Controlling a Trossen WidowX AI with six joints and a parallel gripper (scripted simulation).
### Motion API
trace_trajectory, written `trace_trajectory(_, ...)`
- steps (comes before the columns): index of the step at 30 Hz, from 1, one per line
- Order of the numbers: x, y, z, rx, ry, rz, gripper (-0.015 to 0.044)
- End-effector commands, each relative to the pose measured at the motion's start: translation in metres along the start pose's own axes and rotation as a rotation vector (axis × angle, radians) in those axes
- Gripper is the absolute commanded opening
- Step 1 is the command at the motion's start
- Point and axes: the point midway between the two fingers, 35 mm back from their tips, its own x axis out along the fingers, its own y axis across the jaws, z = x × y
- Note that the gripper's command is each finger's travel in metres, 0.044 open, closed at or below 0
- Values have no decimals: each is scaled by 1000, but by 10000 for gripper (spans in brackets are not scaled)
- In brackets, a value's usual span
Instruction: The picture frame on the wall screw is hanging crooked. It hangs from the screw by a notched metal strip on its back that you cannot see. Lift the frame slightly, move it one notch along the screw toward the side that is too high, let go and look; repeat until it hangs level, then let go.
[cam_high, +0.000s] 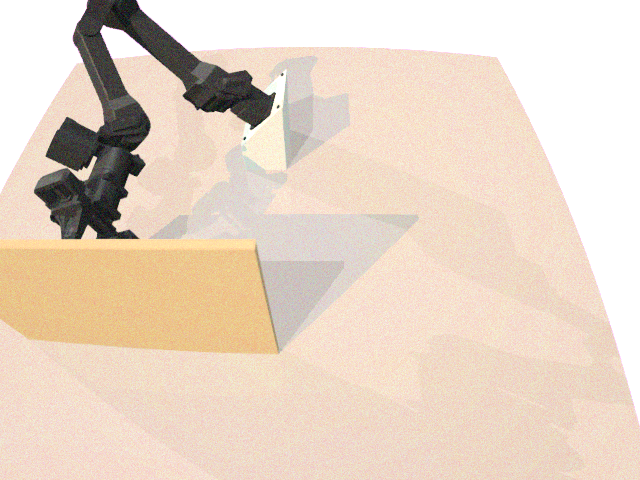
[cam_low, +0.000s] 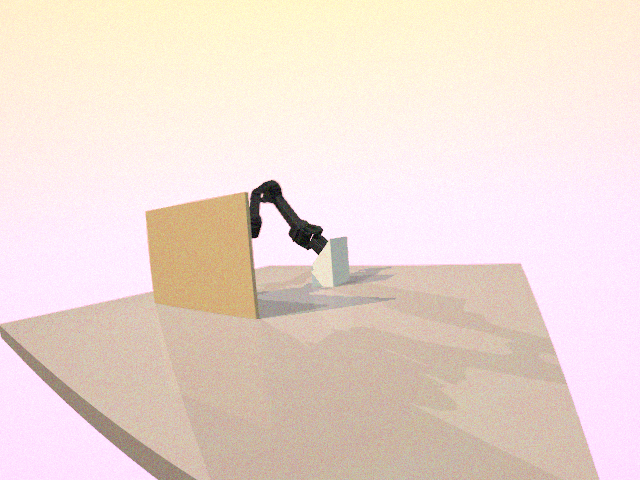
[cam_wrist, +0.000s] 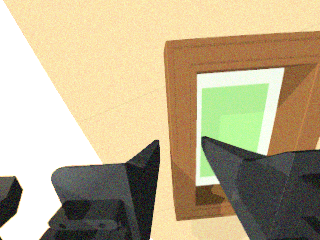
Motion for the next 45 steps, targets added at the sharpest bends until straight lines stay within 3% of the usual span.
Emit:
trace_trajectory(1,0,1,1,3,-4,0,173)
trace_trajectory(18,0,1,1,3,-4,0,60)
trace_trajectory(21,0,1,1,3,-4,0,0)
trace_trajectory(45,0,6,0,3,-4,0,0)
